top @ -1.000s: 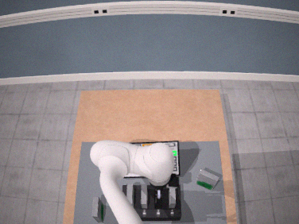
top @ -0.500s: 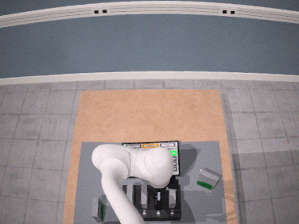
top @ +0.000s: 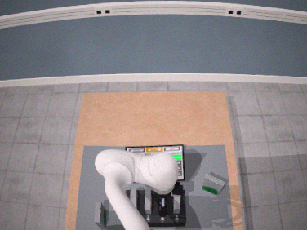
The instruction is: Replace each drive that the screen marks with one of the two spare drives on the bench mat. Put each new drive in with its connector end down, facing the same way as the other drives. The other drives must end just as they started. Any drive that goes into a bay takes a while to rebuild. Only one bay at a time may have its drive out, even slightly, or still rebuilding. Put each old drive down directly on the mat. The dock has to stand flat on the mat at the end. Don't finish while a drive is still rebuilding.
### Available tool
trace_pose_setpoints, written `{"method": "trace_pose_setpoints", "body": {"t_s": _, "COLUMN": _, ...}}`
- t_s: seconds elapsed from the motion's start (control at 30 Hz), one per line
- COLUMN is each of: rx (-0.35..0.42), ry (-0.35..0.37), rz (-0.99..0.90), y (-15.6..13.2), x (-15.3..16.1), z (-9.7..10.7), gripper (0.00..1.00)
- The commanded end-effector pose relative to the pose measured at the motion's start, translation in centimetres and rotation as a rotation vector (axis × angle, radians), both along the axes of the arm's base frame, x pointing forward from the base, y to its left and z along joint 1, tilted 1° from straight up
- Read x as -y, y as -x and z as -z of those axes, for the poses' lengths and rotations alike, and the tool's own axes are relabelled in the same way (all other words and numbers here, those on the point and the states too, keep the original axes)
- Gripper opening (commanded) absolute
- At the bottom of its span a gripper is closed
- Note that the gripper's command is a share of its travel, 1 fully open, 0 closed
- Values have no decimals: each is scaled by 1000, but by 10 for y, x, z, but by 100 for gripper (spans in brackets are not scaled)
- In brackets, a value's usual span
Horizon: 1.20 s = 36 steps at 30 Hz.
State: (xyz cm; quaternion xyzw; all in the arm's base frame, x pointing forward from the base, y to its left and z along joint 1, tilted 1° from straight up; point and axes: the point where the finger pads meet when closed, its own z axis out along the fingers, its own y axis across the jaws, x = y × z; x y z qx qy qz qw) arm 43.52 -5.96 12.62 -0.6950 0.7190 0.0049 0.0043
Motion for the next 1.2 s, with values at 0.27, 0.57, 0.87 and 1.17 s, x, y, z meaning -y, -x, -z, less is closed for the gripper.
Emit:
{"method": "trace_pose_setpoints", "body": {"t_s": 0.27, "rx": 1, "ry": 0, "rz": 0, "y": 0, "x": 0, "z": 0, "gripper": 89}}
{"method": "trace_pose_setpoints", "body": {"t_s": 0.57, "rx": 1, "ry": 0, "rz": 0, "y": 0, "x": 0, "z": 0, "gripper": 73}}
{"method": "trace_pose_setpoints", "body": {"t_s": 0.87, "rx": 1, "ry": 0, "rz": 0, "y": 0, "x": 0, "z": -1, "gripper": 72}}
{"method": "trace_pose_setpoints", "body": {"t_s": 1.17, "rx": 1, "ry": 0, "rz": 0, "y": 0, "x": 0, "z": -2, "gripper": 71}}
